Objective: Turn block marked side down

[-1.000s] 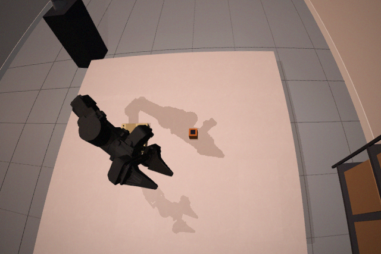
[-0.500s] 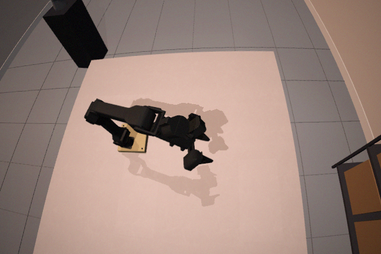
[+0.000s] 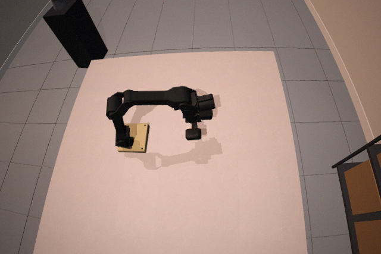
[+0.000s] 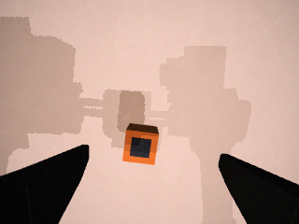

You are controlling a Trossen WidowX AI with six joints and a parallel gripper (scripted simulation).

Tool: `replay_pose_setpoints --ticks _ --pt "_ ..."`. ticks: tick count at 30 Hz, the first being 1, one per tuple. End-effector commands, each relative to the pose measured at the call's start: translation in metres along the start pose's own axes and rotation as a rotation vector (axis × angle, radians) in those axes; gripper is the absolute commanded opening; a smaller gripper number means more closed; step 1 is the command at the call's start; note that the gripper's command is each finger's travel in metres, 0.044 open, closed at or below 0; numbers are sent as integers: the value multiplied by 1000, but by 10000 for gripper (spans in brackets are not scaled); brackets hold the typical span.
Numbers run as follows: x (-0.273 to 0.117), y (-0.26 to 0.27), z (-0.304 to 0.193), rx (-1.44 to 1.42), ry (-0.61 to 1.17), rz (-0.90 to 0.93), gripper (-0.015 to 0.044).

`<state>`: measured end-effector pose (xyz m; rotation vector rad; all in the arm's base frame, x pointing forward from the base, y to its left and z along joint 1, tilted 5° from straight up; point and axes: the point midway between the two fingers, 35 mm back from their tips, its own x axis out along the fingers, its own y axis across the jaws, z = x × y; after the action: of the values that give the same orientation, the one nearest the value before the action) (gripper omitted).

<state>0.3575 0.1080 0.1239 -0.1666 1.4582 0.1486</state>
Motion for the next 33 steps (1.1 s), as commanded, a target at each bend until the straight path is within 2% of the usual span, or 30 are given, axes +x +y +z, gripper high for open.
replay_pose_setpoints --ticks 1,8,12,33 --pt "18 20 -24 44 127 -42 440" --pt "20 14 -23 44 126 -42 440" --pt "51 12 -27 44 126 -43 440" --pt "82 11 -32 44 126 -43 440"
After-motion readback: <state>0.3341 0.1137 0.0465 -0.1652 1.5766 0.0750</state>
